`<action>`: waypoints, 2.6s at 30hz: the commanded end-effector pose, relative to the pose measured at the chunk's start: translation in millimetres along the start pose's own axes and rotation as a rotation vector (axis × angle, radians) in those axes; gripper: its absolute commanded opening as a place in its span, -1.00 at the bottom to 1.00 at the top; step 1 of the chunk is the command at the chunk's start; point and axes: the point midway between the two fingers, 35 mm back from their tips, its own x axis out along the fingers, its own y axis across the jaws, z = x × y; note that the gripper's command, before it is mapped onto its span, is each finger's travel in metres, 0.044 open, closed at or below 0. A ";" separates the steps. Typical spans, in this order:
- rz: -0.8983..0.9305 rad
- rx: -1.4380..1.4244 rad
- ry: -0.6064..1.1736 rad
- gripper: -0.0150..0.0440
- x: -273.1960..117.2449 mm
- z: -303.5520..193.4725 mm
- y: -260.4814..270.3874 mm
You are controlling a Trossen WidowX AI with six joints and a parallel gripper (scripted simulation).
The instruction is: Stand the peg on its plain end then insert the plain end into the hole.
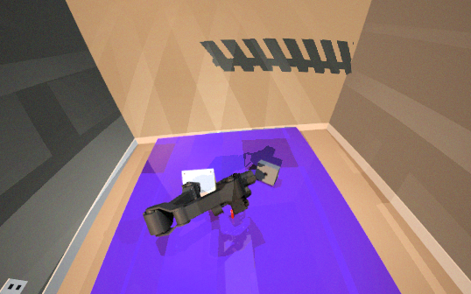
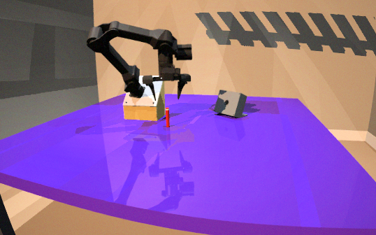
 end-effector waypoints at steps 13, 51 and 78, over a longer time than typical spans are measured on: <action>0.002 0.421 -0.004 1.00 2.6 0.5 0.1; 0.004 1.401 -0.004 1.00 8.7 0.7 -0.2; 0.003 1.569 0.002 1.00 29.9 0.4 2.1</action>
